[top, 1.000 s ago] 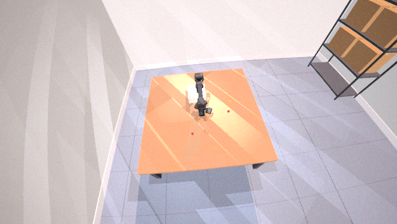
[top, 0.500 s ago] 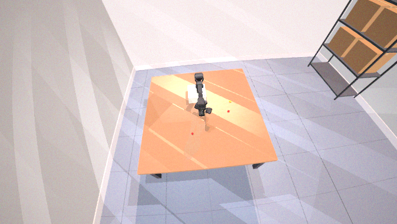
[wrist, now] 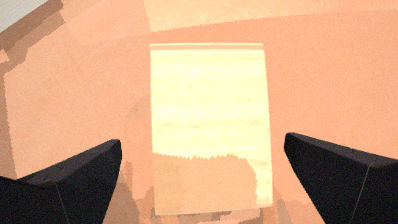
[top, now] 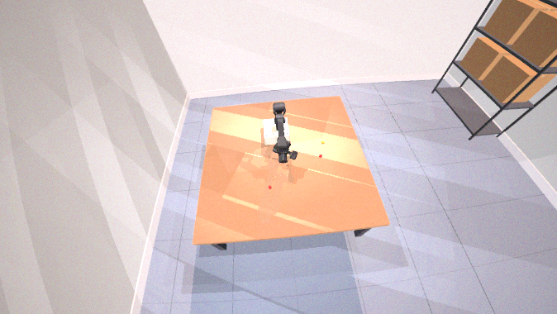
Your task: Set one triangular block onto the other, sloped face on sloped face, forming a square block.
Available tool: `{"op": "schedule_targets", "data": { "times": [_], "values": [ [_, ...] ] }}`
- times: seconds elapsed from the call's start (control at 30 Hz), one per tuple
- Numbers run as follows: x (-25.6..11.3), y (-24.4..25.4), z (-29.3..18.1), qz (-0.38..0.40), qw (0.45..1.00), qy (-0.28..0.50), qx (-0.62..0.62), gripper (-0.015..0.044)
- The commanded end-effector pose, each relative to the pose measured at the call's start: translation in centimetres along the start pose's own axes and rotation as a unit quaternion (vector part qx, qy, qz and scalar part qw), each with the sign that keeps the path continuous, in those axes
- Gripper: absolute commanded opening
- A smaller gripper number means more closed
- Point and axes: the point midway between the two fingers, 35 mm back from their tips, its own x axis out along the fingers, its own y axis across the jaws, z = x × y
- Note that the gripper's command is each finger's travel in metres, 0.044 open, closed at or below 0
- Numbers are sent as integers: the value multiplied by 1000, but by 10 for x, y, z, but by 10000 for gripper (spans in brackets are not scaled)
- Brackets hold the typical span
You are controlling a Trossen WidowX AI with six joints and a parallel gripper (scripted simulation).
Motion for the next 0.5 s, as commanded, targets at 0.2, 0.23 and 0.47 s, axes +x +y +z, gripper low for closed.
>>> {"op": "schedule_targets", "data": {
  "times": [0.2,0.23,0.47],
  "values": [
    [-31,-3,-4,0,1000,1,0,440],
    [-45,-3,-5,0,1000,1,0,440],
    [-111,0,0,0,1000,2,0,440]
  ]
}}
